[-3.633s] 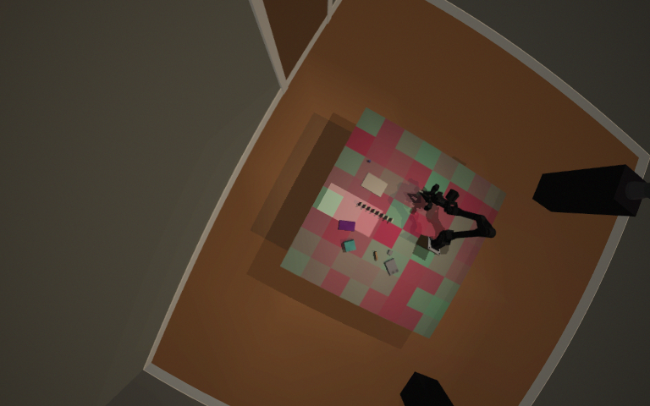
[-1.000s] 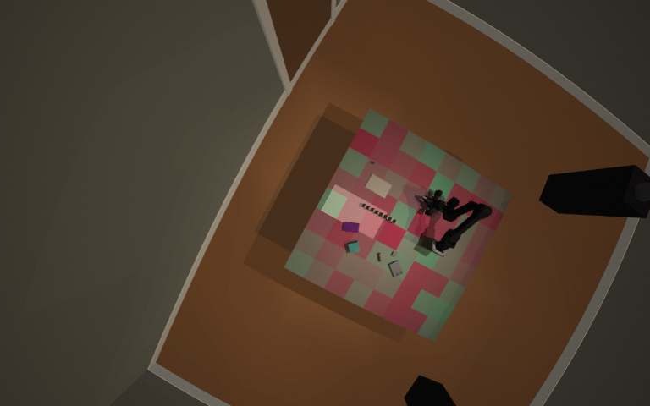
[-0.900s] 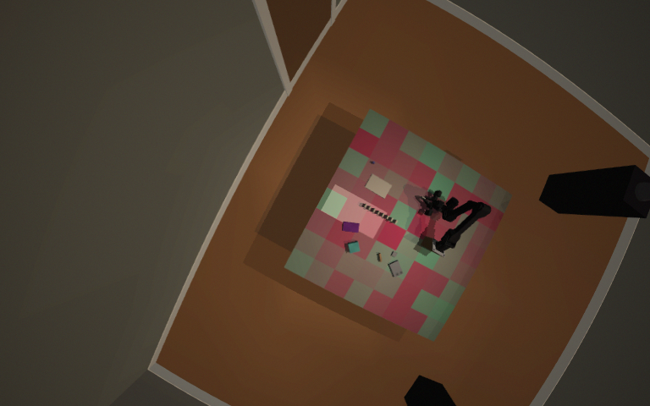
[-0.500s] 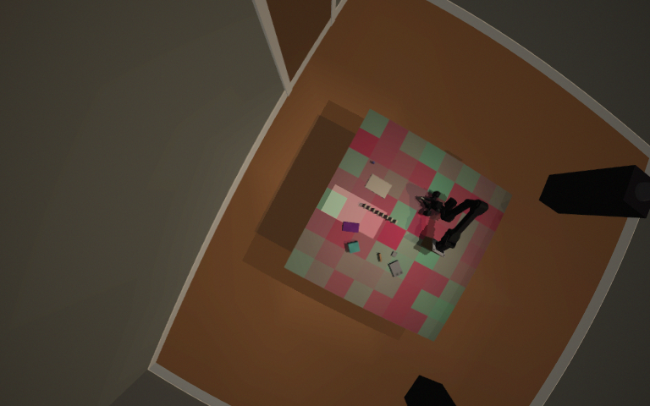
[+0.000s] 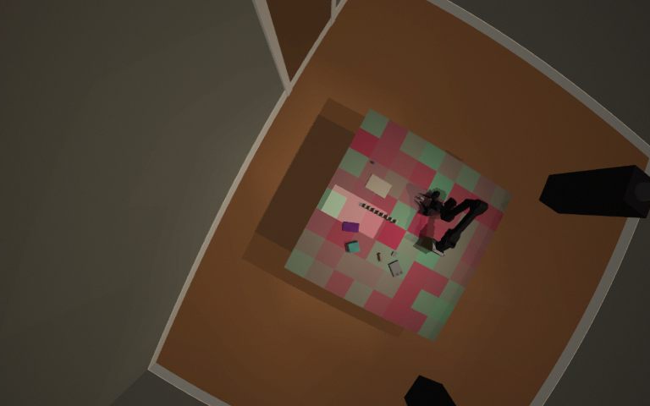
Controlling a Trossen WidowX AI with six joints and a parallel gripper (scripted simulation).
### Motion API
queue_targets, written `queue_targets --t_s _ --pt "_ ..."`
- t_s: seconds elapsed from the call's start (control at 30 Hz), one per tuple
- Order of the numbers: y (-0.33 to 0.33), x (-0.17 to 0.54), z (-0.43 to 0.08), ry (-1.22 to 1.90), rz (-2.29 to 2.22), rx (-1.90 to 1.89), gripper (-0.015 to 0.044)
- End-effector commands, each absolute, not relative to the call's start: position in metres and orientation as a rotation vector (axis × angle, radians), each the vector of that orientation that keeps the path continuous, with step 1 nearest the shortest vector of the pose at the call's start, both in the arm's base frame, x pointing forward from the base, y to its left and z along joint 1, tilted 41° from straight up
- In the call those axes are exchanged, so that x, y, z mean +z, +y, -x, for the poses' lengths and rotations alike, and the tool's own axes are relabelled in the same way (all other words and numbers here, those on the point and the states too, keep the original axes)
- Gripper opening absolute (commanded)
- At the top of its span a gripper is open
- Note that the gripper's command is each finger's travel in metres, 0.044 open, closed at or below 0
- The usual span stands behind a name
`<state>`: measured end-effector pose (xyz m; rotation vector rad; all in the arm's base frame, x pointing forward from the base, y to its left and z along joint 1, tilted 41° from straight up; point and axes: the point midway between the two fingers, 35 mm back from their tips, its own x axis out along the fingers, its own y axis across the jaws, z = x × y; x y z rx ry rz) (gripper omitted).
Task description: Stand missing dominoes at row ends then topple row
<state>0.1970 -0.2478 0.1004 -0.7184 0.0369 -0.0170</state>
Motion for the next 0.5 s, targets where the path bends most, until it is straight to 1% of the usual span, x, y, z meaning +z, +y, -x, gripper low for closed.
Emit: queue_targets --t_s 0.0,0.1,0.33,0.47 --pt "-0.247 0.101 -0.197 0.034 0.728 -0.013 0.0369" --pt "-0.247 0.102 -0.197 0.034 0.728 -0.013 0.0440" --pt "-0.218 0.135 -0.199 0.036 0.720 -0.017 0.0440" --pt "-0.215 0.138 -0.199 0.036 0.719 -0.017 0.0440"
